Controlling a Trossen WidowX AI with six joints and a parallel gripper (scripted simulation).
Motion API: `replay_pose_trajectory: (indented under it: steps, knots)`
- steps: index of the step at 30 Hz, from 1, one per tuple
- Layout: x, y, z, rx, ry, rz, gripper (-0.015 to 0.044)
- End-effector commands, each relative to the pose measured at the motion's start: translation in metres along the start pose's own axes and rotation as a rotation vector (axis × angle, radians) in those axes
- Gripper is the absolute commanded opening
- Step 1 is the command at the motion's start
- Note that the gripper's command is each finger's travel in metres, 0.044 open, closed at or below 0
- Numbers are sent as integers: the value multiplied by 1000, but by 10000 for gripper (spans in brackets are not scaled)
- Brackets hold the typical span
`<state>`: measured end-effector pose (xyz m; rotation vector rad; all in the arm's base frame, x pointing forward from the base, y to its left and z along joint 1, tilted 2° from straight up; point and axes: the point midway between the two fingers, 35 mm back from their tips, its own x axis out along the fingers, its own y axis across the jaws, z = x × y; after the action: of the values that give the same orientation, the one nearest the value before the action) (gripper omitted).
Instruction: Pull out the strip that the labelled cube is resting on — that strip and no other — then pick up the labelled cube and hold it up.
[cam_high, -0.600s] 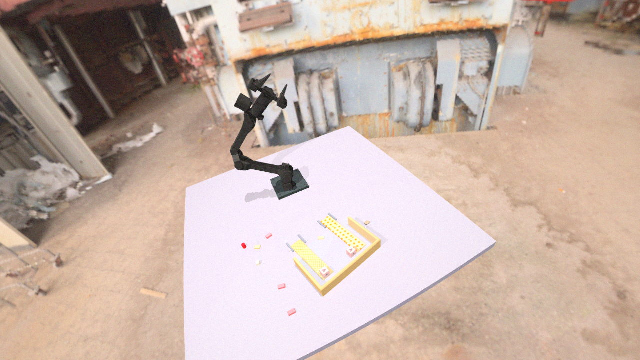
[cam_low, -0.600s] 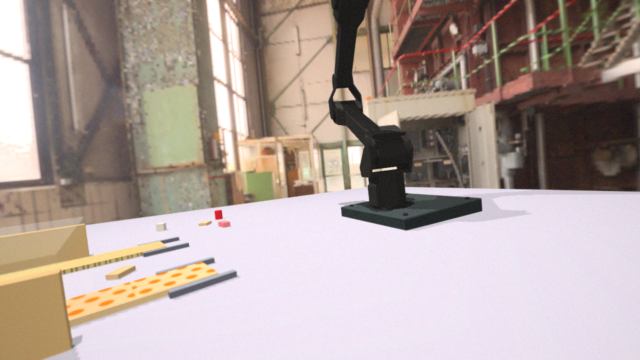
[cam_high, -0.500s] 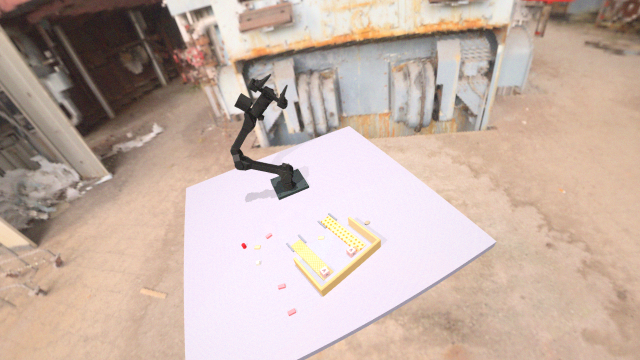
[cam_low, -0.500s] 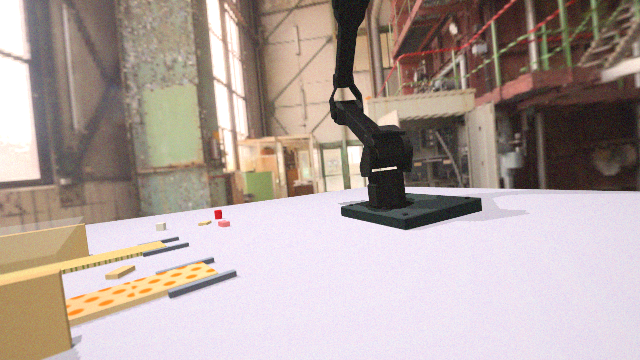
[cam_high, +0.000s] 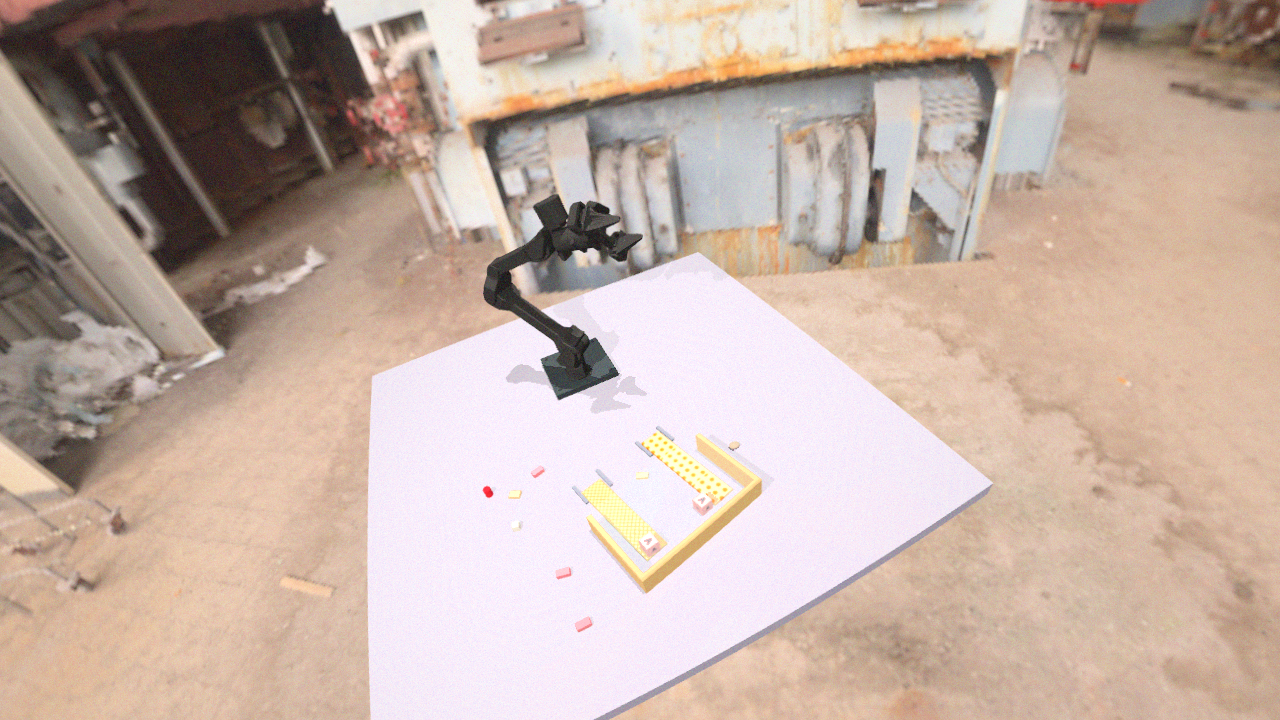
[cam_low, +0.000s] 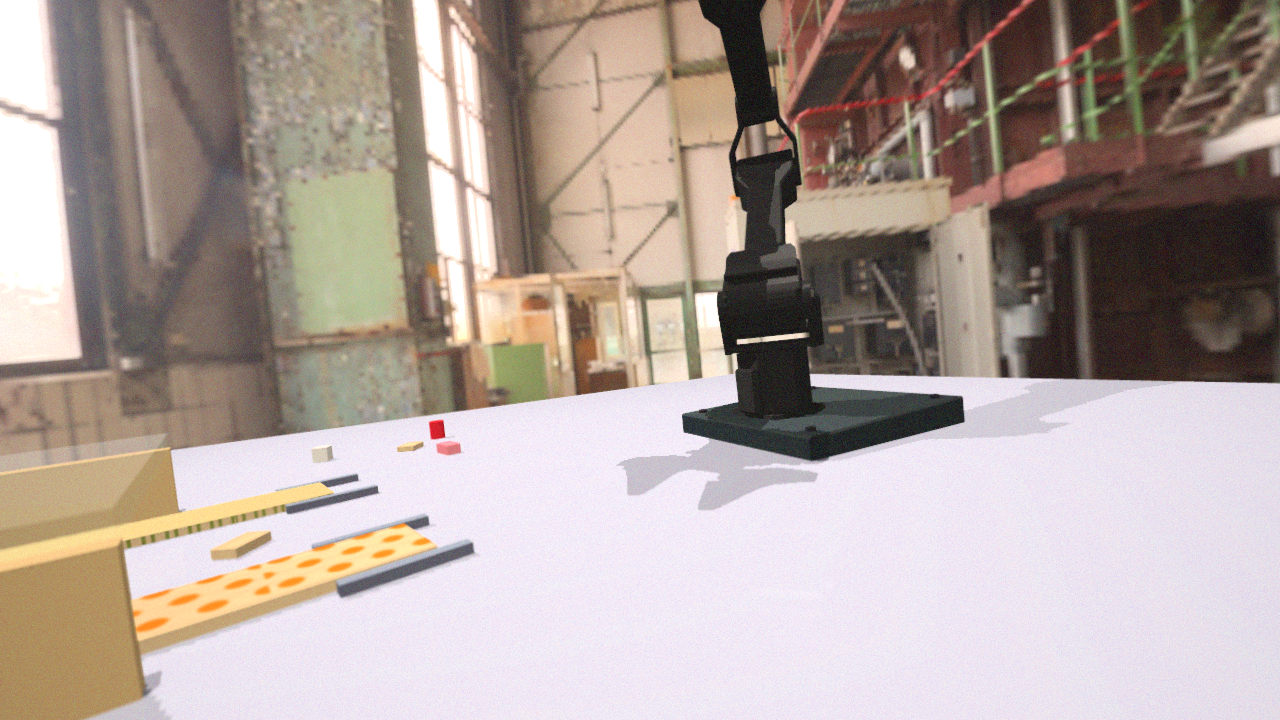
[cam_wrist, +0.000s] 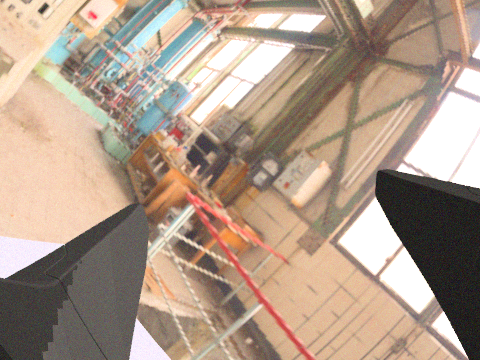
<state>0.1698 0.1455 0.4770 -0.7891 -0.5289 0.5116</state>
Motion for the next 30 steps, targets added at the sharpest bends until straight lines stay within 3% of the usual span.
replay_pose_trajectory:
  steps: [1,8,16,30]
  knots:
    - [22,26,-65,165,219,38,400]
    - [18,56,-183,486,594,-13,400]
    - [-36,83,-299,874,980,-217,400]
    - [-46,87,-313,942,1030,-260,400]
